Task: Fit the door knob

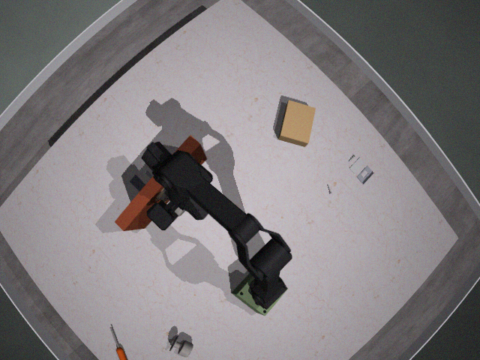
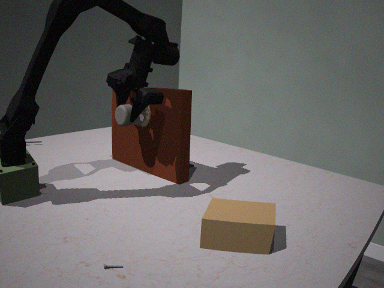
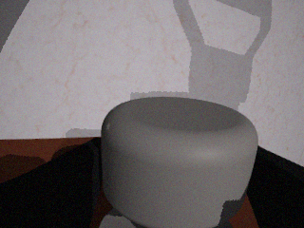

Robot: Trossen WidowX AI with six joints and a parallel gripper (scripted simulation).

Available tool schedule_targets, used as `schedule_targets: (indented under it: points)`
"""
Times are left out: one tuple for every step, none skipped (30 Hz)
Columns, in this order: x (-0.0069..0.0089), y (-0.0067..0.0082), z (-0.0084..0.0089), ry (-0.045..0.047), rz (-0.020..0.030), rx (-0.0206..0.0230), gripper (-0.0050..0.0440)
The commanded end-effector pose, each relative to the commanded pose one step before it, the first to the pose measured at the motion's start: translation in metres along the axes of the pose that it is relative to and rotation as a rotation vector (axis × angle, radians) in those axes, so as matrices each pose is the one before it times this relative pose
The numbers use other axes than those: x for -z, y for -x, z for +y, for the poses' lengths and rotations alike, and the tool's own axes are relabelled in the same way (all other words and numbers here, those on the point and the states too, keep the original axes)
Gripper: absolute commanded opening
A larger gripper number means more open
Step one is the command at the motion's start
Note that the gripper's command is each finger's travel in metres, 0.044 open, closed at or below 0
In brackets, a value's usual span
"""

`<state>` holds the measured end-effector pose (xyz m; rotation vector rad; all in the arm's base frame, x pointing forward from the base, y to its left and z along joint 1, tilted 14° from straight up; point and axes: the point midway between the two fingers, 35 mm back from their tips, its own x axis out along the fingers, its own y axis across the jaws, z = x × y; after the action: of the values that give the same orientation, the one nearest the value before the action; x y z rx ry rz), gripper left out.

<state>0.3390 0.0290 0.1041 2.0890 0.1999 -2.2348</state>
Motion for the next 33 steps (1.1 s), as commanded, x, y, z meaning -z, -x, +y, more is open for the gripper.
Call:
schedule_targets:
  points:
    - [0.00608,0.00412,-0.00105,0.00092,0.01355,-0.00045,0.0000]
    - [0.00076,0.00006,-0.00001,0.00000,0.00000,0.00000,0.0000]
    - [0.00076,0.00006,-0.00001,0.00000,0.00000,0.00000,0.0000]
    - [0.00076,0.00006,-0.00001,0.00000,0.00000,0.00000,0.0000]
    - [0.00076,0.00006,-0.00001,0.00000,0.00000,0.00000,0.0000]
    - [0.00076,0.00006,-0.00001,0.00000,0.00000,0.00000,0.0000]
    - [0.00076,0.00006,-0.00001,0.00000,0.00000,0.00000,0.0000]
    - [0.00000,0.00000,0.00000,0.00000,0.00000,0.00000,0.0000]
    - [0.00000,0.00000,0.00000,0.00000,0.00000,0.00000,0.0000]
    - [0.00076,0.00007,-0.00002,0.00000,0.00000,0.00000,0.0000]
    - [0.00076,0.00007,-0.00002,0.00000,0.00000,0.00000,0.0000]
    - [0.00076,0.00007,-0.00002,0.00000,0.00000,0.00000,0.0000]
    - [0.00076,0.00007,-0.00002,0.00000,0.00000,0.00000,0.0000]
    - [0.00076,0.00007,-0.00002,0.00000,0.00000,0.00000,0.0000]
    - [0.00076,0.00007,-0.00002,0.00000,0.00000,0.00000,0.0000]
    - [0.00076,0.00008,-0.00002,0.00000,0.00000,0.00000,0.0000]
    - [0.00076,0.00008,-0.00003,0.00000,0.00000,0.00000,0.0000]
    - [0.00076,0.00008,-0.00003,0.00000,0.00000,0.00000,0.0000]
    - [0.00075,0.00009,-0.00004,0.00000,0.00000,0.00000,0.0000]
    - [0.00075,0.00010,-0.00004,0.00000,0.00000,0.00000,0.0000]
    - [0.00038,0.00005,-0.00002,0.00000,0.00000,0.00000,0.0000]
    - [-0.00510,-0.00443,0.00135,-0.00165,-0.01473,0.00031,0.0024]
    - [0.00000,0.00000,0.00000,0.00000,0.00000,0.00000,0.0048]
    - [0.00000,0.00000,0.00000,0.00000,0.00000,0.00000,0.0072]
    - [0.00000,0.00000,0.00000,0.00000,0.00000,0.00000,0.0072]
    - [0.00000,0.00000,0.00000,0.00000,0.00000,0.00000,0.0072]
    - [0.00000,0.00000,0.00000,0.00000,0.00000,0.00000,0.0096]
    - [0.00000,0.00000,0.00000,0.00000,0.00000,0.00000,0.0120]
    - [0.00000,0.00000,0.00000,0.00000,0.00000,0.00000,0.0144]
    - [0.00000,0.00000,0.00000,0.00000,0.00000,0.00000,0.0168]
    - [0.00000,0.00000,0.00000,0.00000,0.00000,0.00000,0.0192]
    - [0.00000,0.00000,0.00000,0.00000,0.00000,0.00000,0.0216]
    - [0.00000,0.00000,0.00000,0.00000,0.00000,0.00000,0.0240]
